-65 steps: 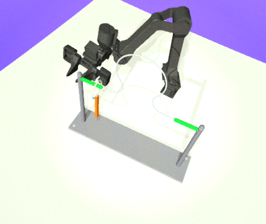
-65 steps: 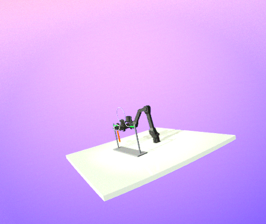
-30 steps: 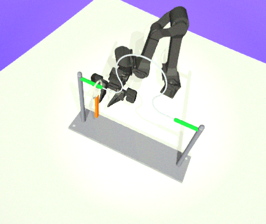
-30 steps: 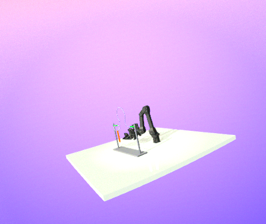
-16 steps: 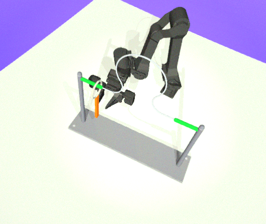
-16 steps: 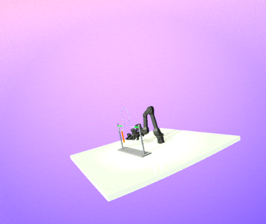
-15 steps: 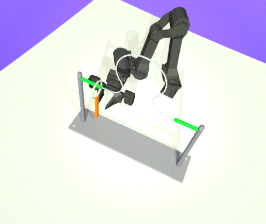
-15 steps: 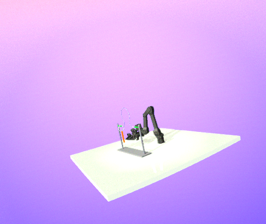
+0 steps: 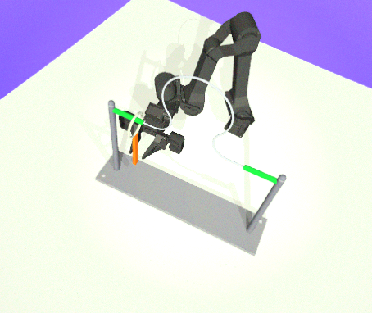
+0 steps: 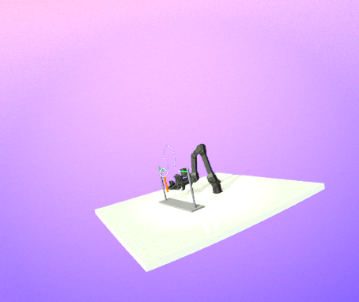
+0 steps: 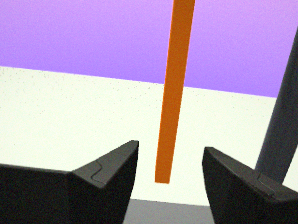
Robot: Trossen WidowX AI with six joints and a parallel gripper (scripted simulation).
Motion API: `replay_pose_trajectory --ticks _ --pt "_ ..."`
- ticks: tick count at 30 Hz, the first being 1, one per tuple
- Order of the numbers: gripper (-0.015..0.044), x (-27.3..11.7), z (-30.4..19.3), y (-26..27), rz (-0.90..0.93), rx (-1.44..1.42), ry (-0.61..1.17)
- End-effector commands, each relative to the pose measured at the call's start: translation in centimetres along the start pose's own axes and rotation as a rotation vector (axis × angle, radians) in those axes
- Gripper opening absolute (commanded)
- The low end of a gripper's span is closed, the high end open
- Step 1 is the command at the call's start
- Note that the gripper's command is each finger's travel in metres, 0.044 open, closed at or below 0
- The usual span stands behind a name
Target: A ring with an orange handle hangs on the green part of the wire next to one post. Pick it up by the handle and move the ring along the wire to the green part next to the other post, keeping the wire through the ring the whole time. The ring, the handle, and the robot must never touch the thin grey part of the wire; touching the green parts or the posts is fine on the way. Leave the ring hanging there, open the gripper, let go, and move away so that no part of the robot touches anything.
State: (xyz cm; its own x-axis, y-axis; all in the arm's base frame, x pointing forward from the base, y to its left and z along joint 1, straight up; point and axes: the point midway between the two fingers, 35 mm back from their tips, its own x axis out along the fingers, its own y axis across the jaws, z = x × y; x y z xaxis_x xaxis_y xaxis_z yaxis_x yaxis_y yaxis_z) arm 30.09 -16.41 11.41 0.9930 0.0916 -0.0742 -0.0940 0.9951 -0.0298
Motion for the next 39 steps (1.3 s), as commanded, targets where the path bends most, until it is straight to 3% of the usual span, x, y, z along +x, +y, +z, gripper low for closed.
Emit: replay_pose_trajectory --ticks 1,20,39 --pt "0.0160 0.7 -0.2 -0.1 -0.002 0.011 0.003" --pt "0.0160 3.7 -0.2 0.3 -0.002 0.012 -0.003" --pt "0.0160 3.8 -0.2 0.3 -0.002 0.012 -0.003"
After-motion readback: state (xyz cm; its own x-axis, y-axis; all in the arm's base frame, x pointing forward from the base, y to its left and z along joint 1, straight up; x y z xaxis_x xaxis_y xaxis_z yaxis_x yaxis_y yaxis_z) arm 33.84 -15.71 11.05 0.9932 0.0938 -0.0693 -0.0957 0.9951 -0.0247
